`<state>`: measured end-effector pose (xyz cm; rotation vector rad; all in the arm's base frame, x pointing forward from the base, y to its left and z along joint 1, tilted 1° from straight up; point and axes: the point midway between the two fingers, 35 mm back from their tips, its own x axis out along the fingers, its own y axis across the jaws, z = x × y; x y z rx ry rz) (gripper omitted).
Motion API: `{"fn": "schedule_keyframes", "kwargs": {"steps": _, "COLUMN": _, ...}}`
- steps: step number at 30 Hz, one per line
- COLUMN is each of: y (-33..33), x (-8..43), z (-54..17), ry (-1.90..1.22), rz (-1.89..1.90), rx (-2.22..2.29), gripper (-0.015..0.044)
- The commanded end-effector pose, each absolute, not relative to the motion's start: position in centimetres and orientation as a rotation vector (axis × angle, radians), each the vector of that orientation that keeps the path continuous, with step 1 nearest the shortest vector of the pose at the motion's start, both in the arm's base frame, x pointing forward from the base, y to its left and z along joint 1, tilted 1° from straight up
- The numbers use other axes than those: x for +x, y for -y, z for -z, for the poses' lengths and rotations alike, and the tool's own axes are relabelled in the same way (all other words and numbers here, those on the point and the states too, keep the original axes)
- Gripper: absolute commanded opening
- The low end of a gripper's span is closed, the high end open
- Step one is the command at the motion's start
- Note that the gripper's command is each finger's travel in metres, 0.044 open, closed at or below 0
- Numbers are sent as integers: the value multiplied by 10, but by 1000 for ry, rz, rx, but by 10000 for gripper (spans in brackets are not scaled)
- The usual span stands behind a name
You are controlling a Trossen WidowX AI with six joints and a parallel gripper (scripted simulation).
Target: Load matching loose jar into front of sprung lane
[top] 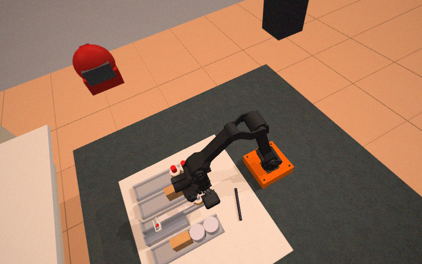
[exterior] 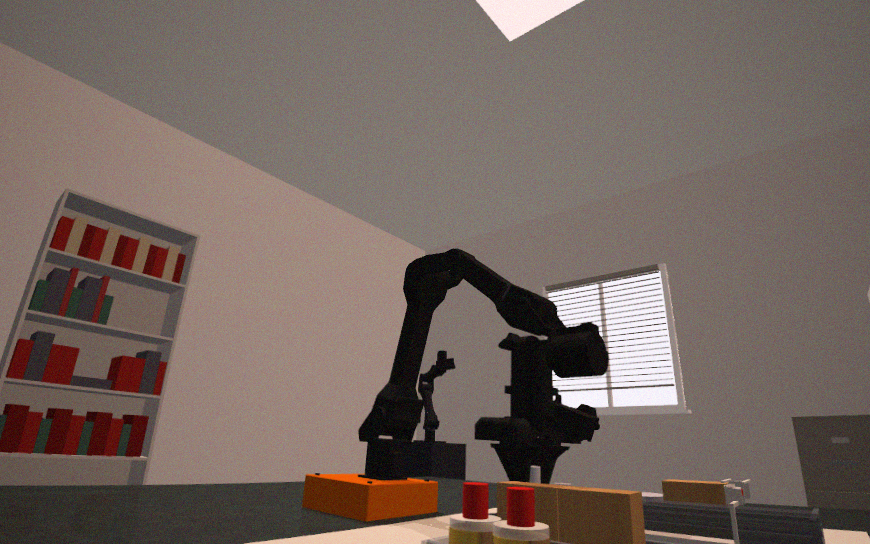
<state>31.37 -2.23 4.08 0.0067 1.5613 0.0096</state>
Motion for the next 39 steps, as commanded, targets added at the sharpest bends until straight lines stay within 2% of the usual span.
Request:
{"fn": "schedule_keyframes", "kwargs": {"steps": 1, "y": 22, "x": 323, "z": -43, "ry": -1537, "rz": -7, "rx": 11, "gripper": 0}}
{"fn": "schedule_keyframes", "kwargs": {"steps": 39, "y": 22, "x": 341, "z": -45, "ry": -1536, "rz": -7, "rx": 11, "gripper": 0}}
